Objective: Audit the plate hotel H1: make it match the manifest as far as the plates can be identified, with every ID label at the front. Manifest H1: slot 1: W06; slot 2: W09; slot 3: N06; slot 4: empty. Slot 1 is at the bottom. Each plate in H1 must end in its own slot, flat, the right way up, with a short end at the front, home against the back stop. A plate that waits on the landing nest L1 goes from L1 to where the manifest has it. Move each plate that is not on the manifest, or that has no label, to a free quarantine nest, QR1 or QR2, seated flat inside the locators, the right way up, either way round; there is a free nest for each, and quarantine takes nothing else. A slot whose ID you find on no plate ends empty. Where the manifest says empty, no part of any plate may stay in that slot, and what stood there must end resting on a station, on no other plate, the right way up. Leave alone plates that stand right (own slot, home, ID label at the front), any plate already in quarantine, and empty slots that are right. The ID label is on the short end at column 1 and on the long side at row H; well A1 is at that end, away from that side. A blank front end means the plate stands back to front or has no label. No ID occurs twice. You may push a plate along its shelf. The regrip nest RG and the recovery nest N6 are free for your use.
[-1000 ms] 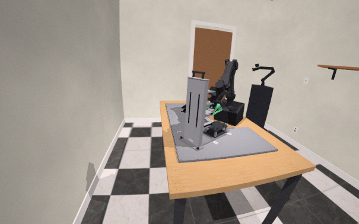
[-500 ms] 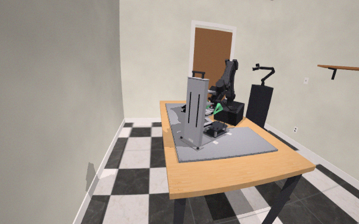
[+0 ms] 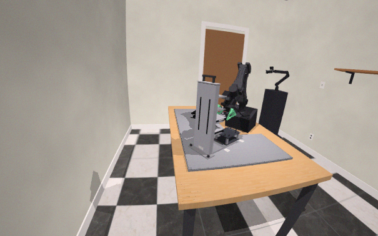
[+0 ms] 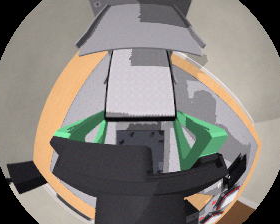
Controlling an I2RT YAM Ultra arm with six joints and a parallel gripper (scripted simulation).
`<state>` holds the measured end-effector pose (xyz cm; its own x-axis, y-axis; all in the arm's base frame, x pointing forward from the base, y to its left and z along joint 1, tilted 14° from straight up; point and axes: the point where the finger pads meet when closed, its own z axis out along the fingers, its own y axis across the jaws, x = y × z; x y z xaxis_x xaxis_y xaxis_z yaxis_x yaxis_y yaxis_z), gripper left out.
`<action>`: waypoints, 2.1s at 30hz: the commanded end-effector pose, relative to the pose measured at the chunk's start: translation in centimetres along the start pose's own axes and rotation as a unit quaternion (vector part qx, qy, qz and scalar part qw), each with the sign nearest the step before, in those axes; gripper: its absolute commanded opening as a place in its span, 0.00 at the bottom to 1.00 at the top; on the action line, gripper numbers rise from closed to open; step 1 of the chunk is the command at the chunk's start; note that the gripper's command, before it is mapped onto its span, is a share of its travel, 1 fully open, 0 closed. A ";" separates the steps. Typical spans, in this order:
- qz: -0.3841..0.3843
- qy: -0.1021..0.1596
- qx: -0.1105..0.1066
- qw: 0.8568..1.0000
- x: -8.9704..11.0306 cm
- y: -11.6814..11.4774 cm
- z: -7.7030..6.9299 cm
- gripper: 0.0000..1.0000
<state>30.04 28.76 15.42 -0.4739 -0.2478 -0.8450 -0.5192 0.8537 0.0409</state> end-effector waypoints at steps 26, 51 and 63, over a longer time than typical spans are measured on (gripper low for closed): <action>0.002 -0.010 -0.002 1.000 2.1 0.1 -3.0 0.86; 0.004 -0.015 -0.004 1.000 3.8 0.2 -4.9 0.86; 0.001 -0.006 -0.001 1.000 5.5 0.0 -6.0 0.86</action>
<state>23.52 25.16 13.66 -0.4725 -0.2530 -0.8442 -0.5291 0.8475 0.0422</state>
